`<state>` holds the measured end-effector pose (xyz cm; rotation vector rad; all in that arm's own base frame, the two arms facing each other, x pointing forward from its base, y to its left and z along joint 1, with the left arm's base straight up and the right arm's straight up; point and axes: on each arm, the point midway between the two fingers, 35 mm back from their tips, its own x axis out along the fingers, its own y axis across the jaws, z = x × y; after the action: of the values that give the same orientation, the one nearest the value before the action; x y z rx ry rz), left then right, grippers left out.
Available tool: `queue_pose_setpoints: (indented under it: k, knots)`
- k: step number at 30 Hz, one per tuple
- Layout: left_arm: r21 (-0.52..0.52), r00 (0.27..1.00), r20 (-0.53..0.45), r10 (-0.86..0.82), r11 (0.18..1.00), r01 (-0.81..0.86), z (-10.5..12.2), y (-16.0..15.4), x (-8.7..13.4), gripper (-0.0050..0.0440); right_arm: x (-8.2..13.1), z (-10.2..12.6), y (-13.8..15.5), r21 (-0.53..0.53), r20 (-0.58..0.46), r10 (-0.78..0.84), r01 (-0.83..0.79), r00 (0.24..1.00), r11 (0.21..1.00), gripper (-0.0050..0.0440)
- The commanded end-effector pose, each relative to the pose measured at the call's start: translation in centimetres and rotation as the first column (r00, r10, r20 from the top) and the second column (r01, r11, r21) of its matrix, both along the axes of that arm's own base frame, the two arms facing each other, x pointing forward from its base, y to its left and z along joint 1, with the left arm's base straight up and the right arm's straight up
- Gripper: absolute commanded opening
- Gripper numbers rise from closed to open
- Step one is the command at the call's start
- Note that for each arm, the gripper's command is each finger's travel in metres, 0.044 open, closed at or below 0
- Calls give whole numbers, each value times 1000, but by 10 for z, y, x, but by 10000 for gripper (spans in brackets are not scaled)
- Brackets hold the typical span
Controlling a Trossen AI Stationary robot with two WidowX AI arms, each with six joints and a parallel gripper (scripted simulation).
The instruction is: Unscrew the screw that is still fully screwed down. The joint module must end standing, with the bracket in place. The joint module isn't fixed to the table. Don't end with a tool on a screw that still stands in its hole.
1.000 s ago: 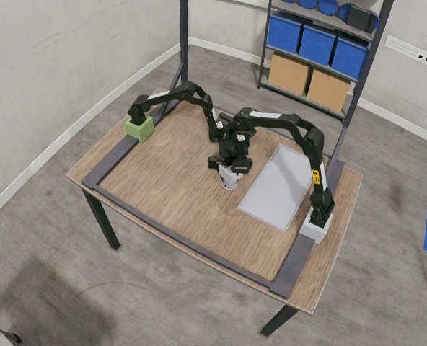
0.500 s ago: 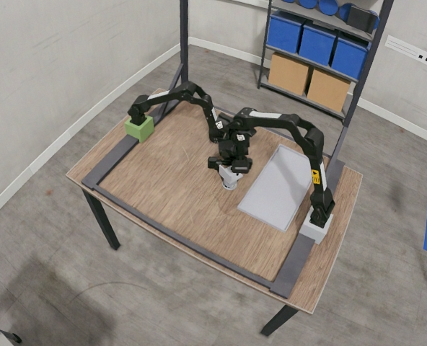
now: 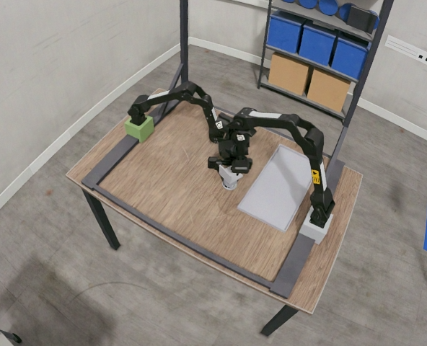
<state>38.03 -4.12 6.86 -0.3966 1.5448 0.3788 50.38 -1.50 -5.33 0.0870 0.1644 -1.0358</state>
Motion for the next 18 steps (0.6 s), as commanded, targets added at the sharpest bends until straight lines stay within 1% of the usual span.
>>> queue_pose_setpoints:
  k: [1,12,18]
  knots:
    - [-3,999,32,1,1000,-1,11,1,4,130,7,14,-1,7,35,-6,6,999,1000,245]
    - [-4,1000,32,0,1000,0,10,1,7,130,7,14,-1,7,35,-6,6,999,1000,245]
    - [-3,999,33,1,1000,-1,11,1,4,130,7,14,-1,7,35,-6,6,999,1000,245]
